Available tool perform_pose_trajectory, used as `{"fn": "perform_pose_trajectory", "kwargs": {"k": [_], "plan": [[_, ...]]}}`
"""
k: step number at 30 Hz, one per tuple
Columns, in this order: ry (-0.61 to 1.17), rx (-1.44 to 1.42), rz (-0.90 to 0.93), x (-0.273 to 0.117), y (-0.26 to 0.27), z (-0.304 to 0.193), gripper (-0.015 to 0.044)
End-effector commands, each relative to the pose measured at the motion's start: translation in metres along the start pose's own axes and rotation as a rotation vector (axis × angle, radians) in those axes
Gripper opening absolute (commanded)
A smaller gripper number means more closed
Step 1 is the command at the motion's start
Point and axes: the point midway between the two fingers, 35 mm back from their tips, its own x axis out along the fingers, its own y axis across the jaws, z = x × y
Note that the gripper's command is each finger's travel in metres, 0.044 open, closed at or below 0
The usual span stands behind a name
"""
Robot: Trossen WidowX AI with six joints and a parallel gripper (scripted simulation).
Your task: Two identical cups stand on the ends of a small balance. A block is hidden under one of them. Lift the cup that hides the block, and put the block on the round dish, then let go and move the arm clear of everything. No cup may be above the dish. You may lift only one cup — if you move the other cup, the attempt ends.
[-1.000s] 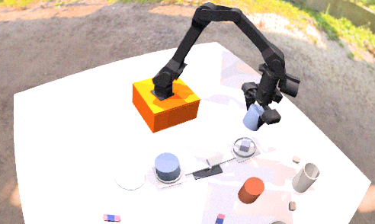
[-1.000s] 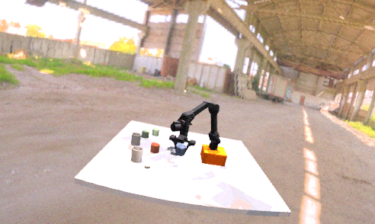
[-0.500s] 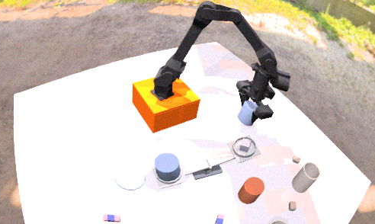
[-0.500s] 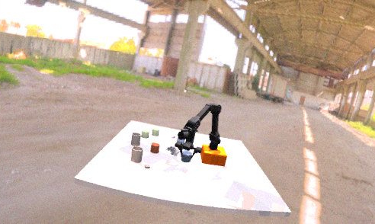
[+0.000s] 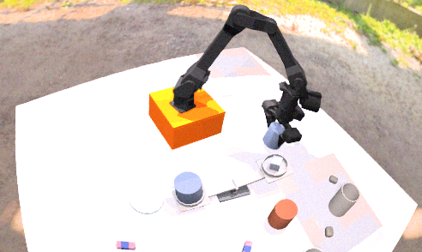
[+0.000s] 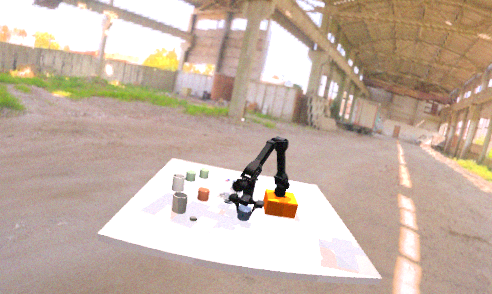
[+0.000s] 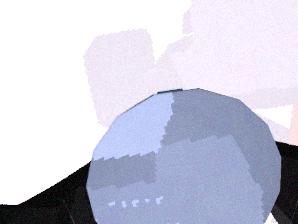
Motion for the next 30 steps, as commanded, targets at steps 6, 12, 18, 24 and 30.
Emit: {"fn": "perform_pose_trajectory", "kwargs": {"k": [6, 12, 18, 24, 30], "plan": [[-0.015, 0.003, -0.010, 0.008, -0.002, 0.003, 0.0000], [-0.009, 0.000, -0.005, 0.013, -0.001, 0.002, 0.0026], [-0.009, 0.000, -0.005, 0.013, -0.001, 0.002, 0.0184], [-0.009, 0.000, -0.005, 0.013, -0.001, 0.002, 0.0341], [-0.012, 0.002, -0.008, -0.014, -0.002, 0.003, 0.0440]]}}
